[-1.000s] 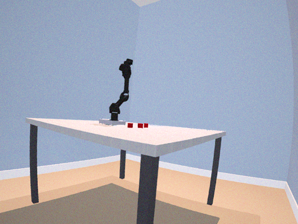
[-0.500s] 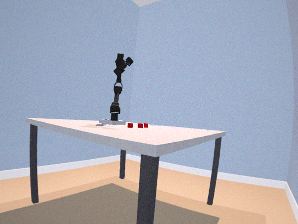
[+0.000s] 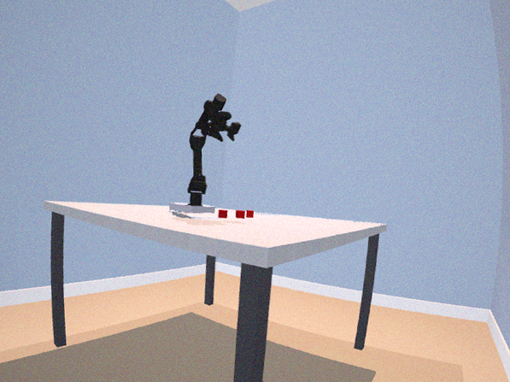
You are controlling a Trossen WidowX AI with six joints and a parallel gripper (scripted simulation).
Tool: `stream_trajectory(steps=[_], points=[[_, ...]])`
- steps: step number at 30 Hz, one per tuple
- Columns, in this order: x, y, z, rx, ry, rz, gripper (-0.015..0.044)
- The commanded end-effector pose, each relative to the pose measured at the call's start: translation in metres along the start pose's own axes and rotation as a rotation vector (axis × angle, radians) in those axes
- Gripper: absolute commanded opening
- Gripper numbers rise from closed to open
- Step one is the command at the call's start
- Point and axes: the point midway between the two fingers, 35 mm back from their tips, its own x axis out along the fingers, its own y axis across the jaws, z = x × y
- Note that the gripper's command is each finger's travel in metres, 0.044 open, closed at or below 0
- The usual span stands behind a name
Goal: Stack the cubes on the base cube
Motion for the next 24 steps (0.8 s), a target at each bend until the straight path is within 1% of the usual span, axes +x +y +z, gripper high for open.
stream_trajectory(steps=[1,9,15,17,24], points=[[0.066,0.013,-0.023,-0.382,0.22,0.036,0.0265],[0.136,0.039,-0.071,-0.922,0.487,0.161,0.0265],[0.175,0.057,-0.118,-1.331,0.674,0.307,0.0265],[0.178,0.058,-0.123,-1.371,0.693,0.325,0.0265],[0.178,0.058,-0.123,-1.371,0.693,0.325,0.0265]])
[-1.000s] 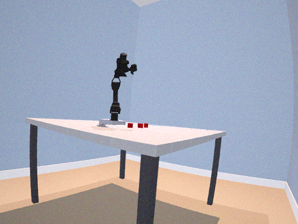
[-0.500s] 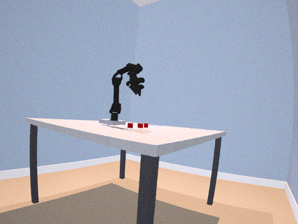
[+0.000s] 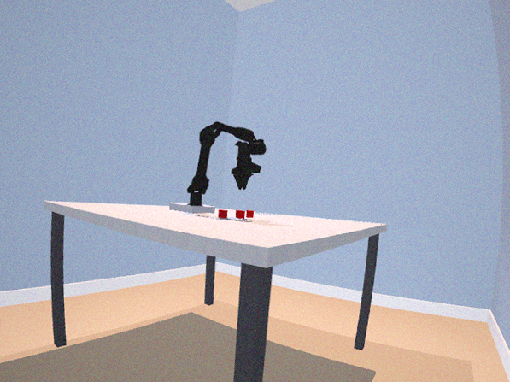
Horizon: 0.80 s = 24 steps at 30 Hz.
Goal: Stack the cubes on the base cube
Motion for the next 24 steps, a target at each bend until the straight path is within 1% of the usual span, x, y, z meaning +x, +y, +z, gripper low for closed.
stream_trajectory(steps=[1,5,11,13,18,24], points=[[0.004,0.001,0.0,-0.038,0.016,0.004,0.0265],[0.009,0.0,0.001,-0.038,0.016,0.004,0.0265],[0.055,0.0,0.0,-0.038,0.016,0.004,0.0265],[0.065,0.001,-0.001,-0.038,0.016,0.004,0.0265],[0.067,0.001,-0.001,-0.038,0.016,0.004,0.0265],[0.081,0.001,-0.001,-0.038,0.016,0.004,0.0265]])
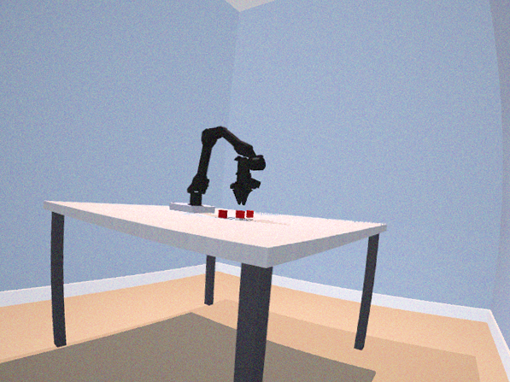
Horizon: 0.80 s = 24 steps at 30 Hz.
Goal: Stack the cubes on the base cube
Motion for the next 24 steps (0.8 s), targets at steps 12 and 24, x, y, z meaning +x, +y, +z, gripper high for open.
stream_trajectory(steps=[12,24], points=[[0.024,0.001,-0.002,-0.003,0.011,0.007,0.0265],[0.042,0.002,-0.002,-0.003,0.011,0.007,0.0265]])
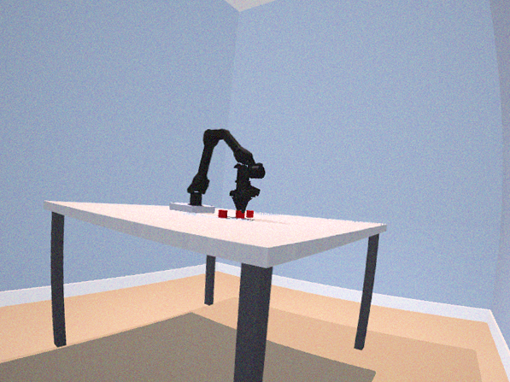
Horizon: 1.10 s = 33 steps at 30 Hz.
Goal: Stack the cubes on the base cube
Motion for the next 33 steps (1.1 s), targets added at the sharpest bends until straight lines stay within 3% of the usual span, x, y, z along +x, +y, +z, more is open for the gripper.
stream_trajectory(steps=[1,7,33], points=[[0.007,0.001,-0.002,-0.003,0.009,0.004,0.0265],[0.007,0.001,-0.002,-0.003,0.009,0.004,0.0107],[-0.059,-0.004,0.002,-0.003,0.008,0.004,0.0105]])
